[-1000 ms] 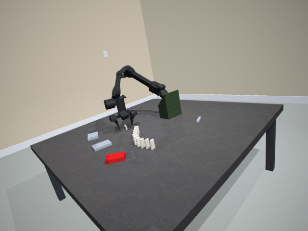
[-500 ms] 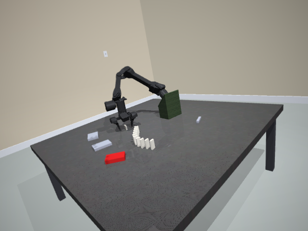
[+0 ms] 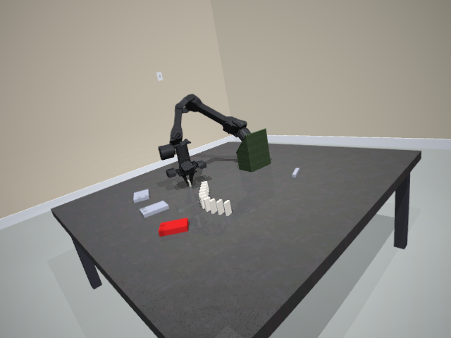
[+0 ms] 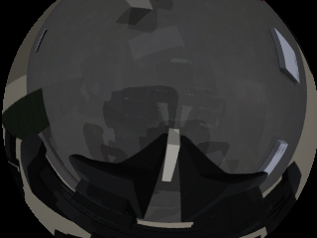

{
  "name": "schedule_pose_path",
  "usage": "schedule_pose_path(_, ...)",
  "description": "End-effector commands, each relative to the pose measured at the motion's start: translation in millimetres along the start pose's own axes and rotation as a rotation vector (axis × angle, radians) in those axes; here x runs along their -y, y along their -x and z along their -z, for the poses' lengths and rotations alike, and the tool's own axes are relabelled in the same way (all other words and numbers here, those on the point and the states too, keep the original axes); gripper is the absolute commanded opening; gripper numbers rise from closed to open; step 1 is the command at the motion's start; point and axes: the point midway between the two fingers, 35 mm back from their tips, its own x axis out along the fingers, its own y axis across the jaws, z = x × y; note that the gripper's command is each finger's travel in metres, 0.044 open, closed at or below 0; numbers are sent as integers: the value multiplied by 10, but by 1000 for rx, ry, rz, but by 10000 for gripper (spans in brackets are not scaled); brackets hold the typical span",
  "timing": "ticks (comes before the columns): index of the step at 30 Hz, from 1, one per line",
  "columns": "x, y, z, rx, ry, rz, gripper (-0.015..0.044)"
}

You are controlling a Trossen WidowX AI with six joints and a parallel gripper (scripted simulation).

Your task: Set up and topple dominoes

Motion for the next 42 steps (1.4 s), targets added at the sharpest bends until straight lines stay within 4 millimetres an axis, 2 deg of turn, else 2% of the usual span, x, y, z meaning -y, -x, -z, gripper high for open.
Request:
schedule_pose_path(1,-6,-9,-6,3,6,-2,26)
schedule_pose_path(5,-6,-9,-6,3,6,-2,26)
schedule_pose_path(7,-11,92,-11,4,5,-2,26)
schedule_pose_path(15,-71,1323,-77,9,6,-4,26)
schedule_pose_path(17,-82,1516,-86,10,6,-4,26)
schedule_pose_path(21,-83,1541,-87,10,6,-4,26)
schedule_pose_path(23,-28,1540,3,12,-67,-6,26)
schedule_pose_path(28,288,1534,784,14,-621,-9,26)
schedule_pose_path(30,352,1536,1109,7,-828,-5,26)
schedule_pose_path(31,363,1537,1198,5,-883,-4,26)
schedule_pose_path(36,365,1531,1224,8,-902,-6,26)
schedule_pose_path(42,325,1341,1119,141,-928,-83,26)
